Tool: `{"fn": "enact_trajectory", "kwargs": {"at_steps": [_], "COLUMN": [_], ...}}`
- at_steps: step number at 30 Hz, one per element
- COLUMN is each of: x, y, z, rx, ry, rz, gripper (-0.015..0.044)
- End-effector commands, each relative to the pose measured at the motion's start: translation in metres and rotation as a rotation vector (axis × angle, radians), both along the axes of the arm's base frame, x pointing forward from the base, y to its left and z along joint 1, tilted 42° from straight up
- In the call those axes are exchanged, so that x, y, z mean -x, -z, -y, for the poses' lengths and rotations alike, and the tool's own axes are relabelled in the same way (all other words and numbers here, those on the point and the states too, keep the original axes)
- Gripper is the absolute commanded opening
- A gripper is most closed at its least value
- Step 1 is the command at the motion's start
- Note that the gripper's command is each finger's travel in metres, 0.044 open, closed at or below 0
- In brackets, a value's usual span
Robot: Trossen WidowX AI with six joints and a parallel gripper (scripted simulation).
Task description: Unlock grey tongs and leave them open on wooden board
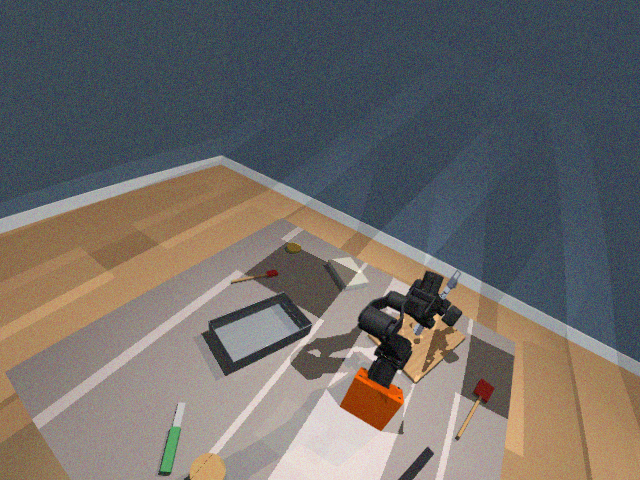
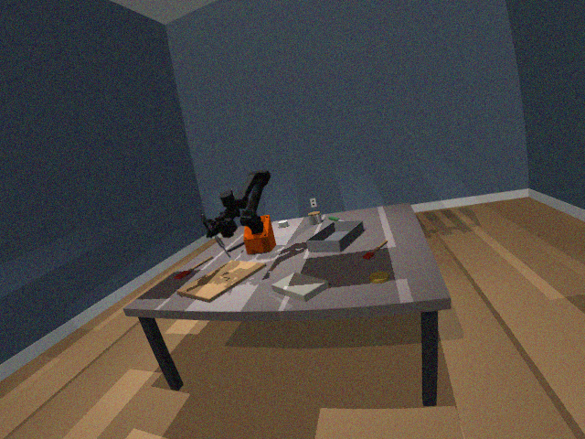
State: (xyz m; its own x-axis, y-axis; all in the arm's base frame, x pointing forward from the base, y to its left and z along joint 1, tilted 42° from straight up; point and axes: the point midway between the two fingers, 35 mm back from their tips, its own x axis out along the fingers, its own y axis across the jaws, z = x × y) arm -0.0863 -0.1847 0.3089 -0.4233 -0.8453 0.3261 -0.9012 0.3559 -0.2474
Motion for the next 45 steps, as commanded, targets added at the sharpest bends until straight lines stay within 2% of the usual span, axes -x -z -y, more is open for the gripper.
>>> {"fn": "enact_trajectory", "kwargs": {"at_steps": [1, 29, 45], "x": [0.0, 0.0, 0.006], "y": [-0.003, -0.003, -0.005], "z": [-0.003, -0.002, 0.018], "rx": [0.019, 0.016, -0.23], "ry": [0.002, 0.002, -0.028], "rz": [0.001, 0.001, 0.041], "gripper": [-0.015, -0.015, -0.015]}}
